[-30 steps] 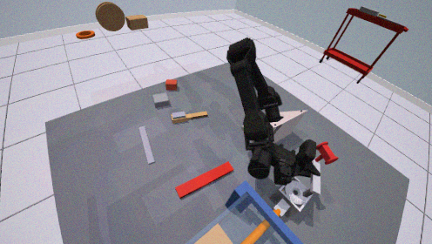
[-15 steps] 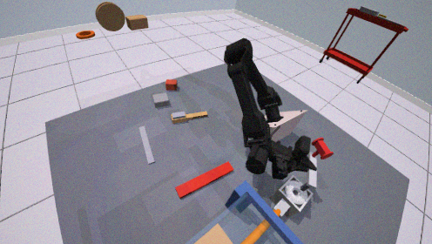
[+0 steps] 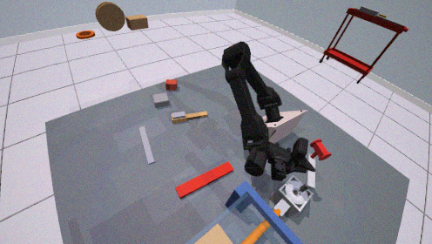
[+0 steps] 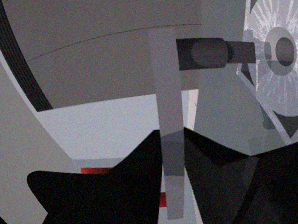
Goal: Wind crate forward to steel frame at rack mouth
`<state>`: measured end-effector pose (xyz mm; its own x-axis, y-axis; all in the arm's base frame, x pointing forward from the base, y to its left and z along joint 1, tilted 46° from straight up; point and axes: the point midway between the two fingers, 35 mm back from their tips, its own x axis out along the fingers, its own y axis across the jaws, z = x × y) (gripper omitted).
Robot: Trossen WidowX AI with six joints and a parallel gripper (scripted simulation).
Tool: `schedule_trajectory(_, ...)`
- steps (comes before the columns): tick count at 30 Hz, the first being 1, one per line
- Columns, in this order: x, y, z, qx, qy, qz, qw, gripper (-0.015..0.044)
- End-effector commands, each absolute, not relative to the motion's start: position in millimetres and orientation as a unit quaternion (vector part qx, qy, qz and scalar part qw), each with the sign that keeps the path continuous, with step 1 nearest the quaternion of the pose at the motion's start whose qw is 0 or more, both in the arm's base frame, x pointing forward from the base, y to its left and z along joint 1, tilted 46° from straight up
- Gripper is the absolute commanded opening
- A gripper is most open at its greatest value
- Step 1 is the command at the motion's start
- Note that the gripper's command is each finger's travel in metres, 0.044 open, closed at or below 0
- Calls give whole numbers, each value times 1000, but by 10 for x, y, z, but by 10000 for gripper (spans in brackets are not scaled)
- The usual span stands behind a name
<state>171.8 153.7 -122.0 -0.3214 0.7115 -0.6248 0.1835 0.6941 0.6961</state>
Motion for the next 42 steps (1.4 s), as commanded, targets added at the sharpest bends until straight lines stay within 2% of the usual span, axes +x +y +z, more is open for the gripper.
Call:
schedule_trajectory(1,1722,1515,-1242,293,766,267,506,0)
schedule_trajectory(42,1733,1330,-1329,292,768,267,504,0)
